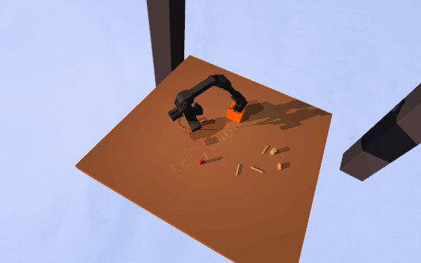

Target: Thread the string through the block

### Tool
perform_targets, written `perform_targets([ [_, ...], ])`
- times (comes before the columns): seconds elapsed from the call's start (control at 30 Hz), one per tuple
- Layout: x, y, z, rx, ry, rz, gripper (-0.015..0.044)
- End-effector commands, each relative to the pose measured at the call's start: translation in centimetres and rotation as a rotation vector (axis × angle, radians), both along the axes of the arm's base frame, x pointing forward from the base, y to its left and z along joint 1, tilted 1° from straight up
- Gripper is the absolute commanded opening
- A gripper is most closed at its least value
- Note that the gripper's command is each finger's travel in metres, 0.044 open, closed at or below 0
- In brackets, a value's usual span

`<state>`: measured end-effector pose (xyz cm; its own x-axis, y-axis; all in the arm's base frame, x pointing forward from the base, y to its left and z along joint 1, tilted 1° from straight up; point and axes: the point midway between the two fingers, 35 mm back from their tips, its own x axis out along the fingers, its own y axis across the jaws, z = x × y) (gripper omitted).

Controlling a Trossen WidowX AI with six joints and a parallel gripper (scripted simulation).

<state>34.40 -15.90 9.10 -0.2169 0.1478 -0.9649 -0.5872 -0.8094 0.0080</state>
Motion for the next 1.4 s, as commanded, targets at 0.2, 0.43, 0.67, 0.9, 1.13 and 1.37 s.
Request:
perform_targets([
  [0.2, 0.25, -0.19, 0.14, -0.007, 0.001, 0.071, 0.0000],
  [0.43, 0.28, -0.20, 0.14, -0.061, 0.031, -0.140, 0.0000],
  [0.67, 0.33, -0.22, 0.14, -0.120, 0.064, -0.373, 0.0000],
  [0.9, 0.37, -0.23, 0.14, -0.178, 0.095, -0.607, 0.0000],
  [1.13, 0.41, -0.25, 0.14, -0.237, 0.125, -0.840, 0.0000],
  [1.37, 0.45, -0.26, 0.14, -0.295, 0.153, -1.075, 0.0000],
])
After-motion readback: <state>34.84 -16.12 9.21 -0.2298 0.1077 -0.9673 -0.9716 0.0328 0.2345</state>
